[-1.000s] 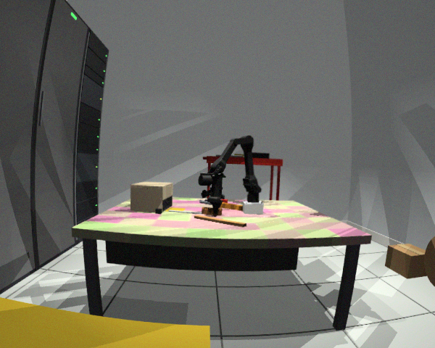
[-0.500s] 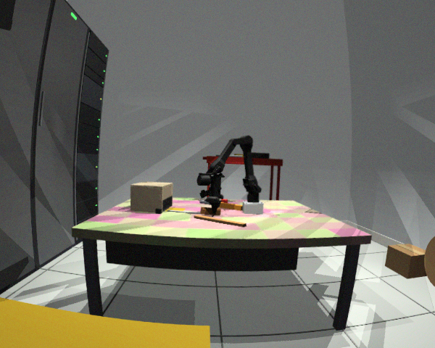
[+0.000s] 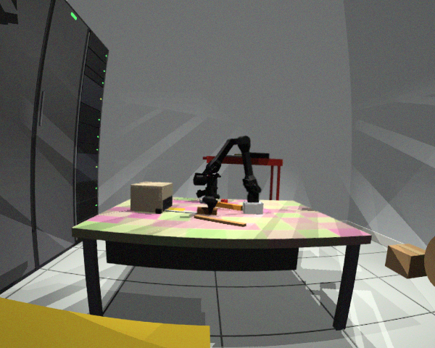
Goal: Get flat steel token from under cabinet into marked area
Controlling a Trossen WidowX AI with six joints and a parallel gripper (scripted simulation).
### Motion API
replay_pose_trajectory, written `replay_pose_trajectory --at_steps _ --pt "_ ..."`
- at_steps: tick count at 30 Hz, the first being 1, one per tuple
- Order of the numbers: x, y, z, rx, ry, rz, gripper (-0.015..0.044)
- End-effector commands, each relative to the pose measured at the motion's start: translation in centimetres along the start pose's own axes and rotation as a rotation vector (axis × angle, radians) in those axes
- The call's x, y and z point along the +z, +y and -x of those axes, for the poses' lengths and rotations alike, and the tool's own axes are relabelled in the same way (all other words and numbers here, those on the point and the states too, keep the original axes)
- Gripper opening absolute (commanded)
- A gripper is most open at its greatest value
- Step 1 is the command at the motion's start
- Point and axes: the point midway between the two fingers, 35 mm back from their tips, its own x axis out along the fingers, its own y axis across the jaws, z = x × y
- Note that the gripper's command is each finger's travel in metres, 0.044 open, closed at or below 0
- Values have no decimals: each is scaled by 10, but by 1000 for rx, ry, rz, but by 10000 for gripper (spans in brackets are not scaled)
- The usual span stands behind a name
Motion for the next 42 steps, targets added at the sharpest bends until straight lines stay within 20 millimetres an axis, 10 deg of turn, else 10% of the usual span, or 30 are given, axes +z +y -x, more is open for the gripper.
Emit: replay_pose_trajectory --at_steps 1,42 --pt "8 0 0 2 -2 1 0" --pt "60 2 1 2 -7 1 0"
